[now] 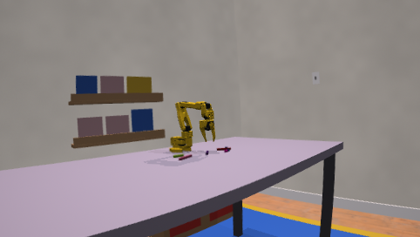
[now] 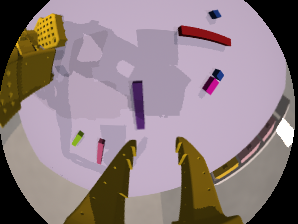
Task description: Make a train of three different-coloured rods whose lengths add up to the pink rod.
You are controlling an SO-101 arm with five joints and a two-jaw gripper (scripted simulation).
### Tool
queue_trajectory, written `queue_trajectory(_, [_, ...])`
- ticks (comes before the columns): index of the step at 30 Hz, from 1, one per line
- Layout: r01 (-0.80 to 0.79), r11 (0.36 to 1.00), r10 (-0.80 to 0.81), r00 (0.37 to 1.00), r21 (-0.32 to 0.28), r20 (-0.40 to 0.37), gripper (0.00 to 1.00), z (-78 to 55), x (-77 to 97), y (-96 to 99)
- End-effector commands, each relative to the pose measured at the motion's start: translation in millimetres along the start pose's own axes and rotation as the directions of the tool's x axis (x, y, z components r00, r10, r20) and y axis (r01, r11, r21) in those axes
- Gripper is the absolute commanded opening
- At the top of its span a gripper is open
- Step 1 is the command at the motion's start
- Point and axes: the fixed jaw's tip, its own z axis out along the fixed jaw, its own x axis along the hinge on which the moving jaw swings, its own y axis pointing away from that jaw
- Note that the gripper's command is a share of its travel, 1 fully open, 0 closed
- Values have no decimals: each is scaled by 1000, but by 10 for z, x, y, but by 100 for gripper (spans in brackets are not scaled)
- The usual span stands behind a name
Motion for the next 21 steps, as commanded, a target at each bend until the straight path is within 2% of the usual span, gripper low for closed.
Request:
queue_trajectory(1, [31,996,-26,998,87,-62,19,-119,75,-39])
queue_trajectory(21, [38,996,-32,998,86,-63,19,-116,76,-28])
